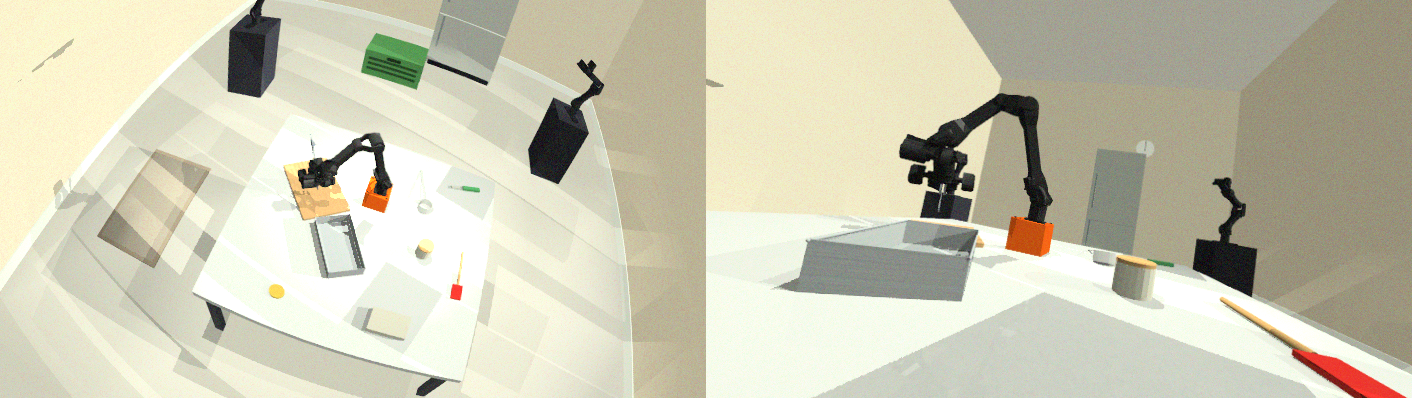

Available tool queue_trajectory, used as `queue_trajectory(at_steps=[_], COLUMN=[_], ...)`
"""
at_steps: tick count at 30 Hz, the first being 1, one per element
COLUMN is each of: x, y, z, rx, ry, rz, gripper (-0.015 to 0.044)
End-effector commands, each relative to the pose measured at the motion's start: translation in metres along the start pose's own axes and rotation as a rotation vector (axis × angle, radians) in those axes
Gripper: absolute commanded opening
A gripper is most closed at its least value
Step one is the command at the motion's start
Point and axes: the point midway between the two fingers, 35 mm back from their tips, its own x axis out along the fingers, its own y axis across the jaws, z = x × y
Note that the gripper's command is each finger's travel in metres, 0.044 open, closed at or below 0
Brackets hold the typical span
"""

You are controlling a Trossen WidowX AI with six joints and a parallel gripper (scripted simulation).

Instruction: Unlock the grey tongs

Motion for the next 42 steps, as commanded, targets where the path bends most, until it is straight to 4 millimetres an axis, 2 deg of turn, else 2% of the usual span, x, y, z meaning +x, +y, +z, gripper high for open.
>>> queue_trajectory(at_steps=[1,42], x=[-0.0094,-0.0090], y=[-0.0009,-0.0008], z=[0.0021,0.0021], rx=[0.035,0.034], ry=[-0.122,-0.118], rz=[0.038,0.036], gripper=[-0.0150,-0.0150])
